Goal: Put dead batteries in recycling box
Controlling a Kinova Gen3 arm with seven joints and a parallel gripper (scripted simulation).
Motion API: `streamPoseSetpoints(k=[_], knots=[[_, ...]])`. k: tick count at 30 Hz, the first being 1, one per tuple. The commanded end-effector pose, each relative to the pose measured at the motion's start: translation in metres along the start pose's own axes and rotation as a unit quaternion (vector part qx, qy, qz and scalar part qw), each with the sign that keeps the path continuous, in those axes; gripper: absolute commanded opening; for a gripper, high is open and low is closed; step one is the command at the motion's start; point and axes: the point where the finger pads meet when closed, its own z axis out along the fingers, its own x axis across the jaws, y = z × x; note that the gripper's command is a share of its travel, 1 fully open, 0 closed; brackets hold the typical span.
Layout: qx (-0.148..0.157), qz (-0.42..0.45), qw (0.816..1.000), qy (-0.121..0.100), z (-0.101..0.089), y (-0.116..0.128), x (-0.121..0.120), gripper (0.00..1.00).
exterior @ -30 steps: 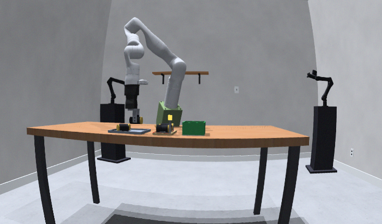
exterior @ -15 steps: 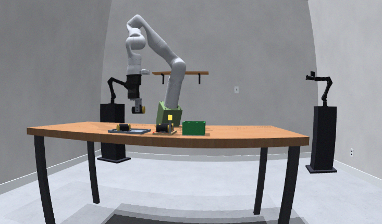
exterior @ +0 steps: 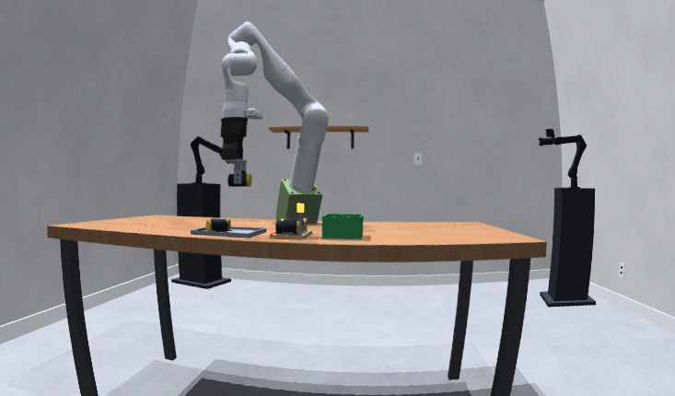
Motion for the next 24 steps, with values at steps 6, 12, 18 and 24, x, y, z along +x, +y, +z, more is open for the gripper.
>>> streamPoseSetpoints(k=[6, 12, 18, 24], knots=[[-0.001, 0.000, 1.000, 0.001, -0.001, -0.006, -0.002, 0.57], [-0.001, 0.000, 1.000, 0.001, -0.001, -0.021, -0.007, 0.57], [-0.001, 0.000, 1.000, 0.001, -0.001, -0.036, -0.012, 0.57], [-0.001, 0.000, 1.000, 0.001, -0.001, -0.065, -0.022, 0.57]])
